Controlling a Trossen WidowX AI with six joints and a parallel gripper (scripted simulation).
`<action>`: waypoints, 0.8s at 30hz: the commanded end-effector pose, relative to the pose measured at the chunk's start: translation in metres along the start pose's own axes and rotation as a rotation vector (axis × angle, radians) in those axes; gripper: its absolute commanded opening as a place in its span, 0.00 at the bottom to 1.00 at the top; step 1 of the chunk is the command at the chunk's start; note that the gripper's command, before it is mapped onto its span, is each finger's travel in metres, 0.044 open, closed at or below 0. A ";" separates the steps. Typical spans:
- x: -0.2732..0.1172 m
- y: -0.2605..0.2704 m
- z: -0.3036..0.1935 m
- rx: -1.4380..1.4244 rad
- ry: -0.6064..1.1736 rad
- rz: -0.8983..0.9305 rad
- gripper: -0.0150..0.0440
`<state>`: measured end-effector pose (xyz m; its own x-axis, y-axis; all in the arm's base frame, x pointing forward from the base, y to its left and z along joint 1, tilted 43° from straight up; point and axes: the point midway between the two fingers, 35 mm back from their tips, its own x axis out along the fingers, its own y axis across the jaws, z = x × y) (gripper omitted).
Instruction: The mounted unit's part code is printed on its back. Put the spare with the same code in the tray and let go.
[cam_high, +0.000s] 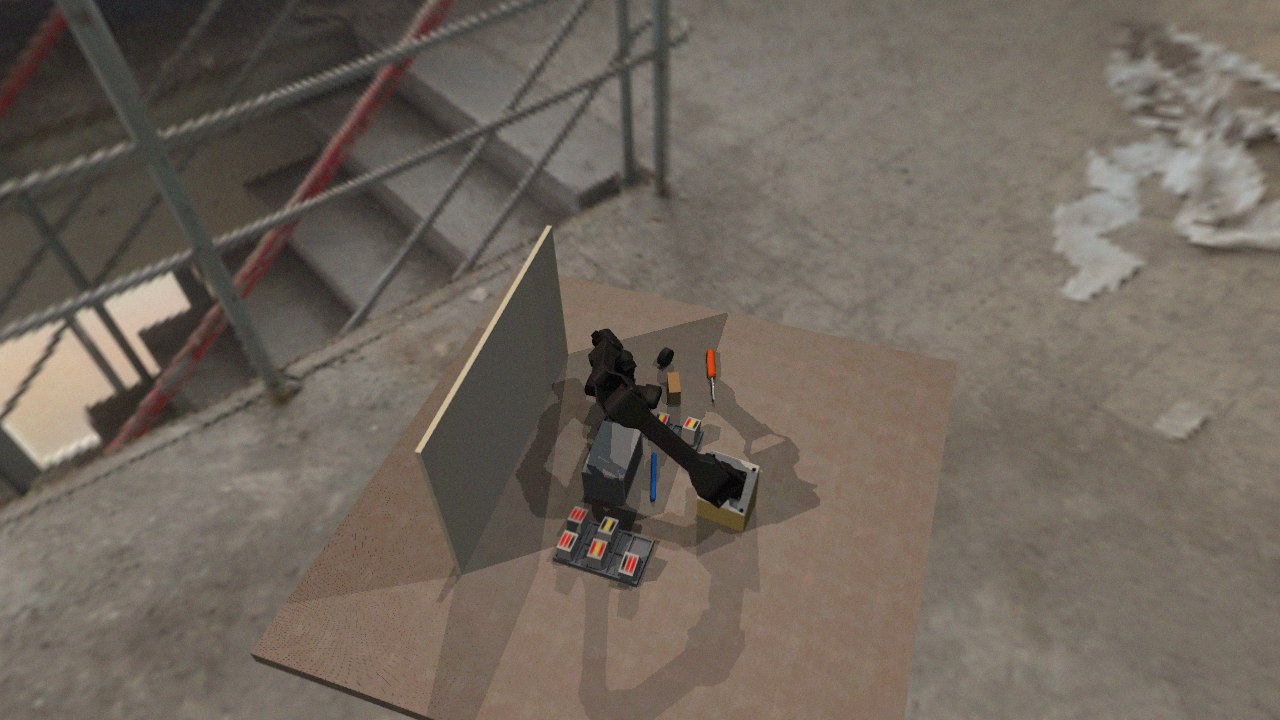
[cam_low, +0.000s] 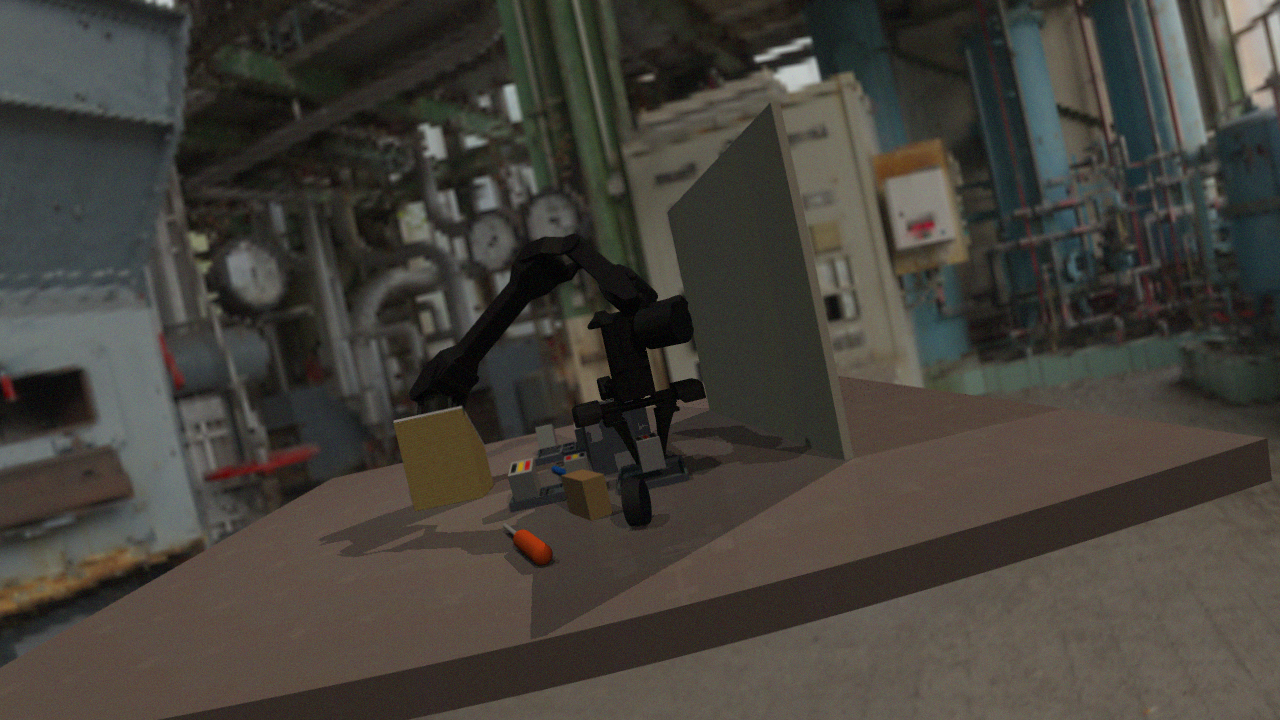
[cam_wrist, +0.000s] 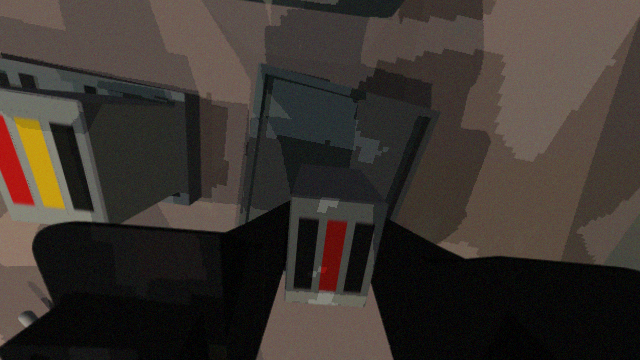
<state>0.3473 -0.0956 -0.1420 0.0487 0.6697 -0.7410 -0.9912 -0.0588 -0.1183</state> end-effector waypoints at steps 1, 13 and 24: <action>0.000 0.000 0.000 0.000 0.000 -0.001 0.34; 0.000 0.000 0.000 0.000 0.000 -0.001 0.88; -0.107 0.001 -0.001 0.009 -0.001 0.004 1.00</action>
<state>0.3422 -0.1505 -0.0885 0.0347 0.6781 -0.7342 -0.9941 -0.0524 -0.0953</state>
